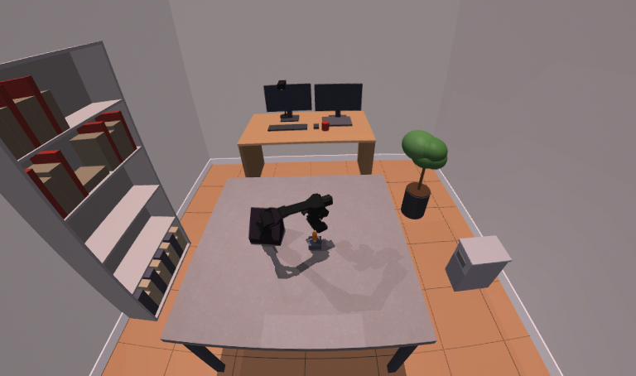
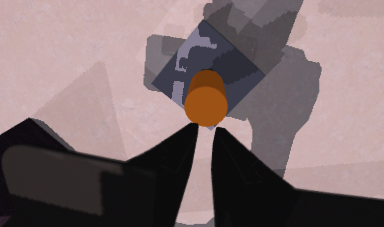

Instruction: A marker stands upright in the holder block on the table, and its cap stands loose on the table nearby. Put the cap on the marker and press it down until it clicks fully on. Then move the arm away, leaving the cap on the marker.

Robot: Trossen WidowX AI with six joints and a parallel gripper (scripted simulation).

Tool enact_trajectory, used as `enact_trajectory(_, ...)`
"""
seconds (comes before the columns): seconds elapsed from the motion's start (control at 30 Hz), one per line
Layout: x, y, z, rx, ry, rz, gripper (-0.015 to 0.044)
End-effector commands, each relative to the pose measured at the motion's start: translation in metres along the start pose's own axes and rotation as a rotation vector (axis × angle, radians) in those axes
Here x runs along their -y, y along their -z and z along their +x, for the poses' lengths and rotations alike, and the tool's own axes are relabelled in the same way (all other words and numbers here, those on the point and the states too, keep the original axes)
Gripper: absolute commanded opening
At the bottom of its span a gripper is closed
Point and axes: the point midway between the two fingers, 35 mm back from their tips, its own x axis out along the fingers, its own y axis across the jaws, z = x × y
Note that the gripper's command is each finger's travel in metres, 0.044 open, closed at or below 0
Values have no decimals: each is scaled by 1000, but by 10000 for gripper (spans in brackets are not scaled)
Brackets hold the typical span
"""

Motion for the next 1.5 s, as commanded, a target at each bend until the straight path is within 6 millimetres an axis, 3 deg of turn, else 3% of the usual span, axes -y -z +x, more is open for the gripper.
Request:
enact_trajectory(0.0, -1, 0, 4, -1, 3, 545, 0)
enact_trajectory(0.47, -1, 0, 6, -1, 3, 545, 0)
enact_trajectory(1.37, 0, 0, 45, -1, 4, 546, 0)
enact_trajectory(1.47, 1, -1, 39, 8, 1, 550, 0)
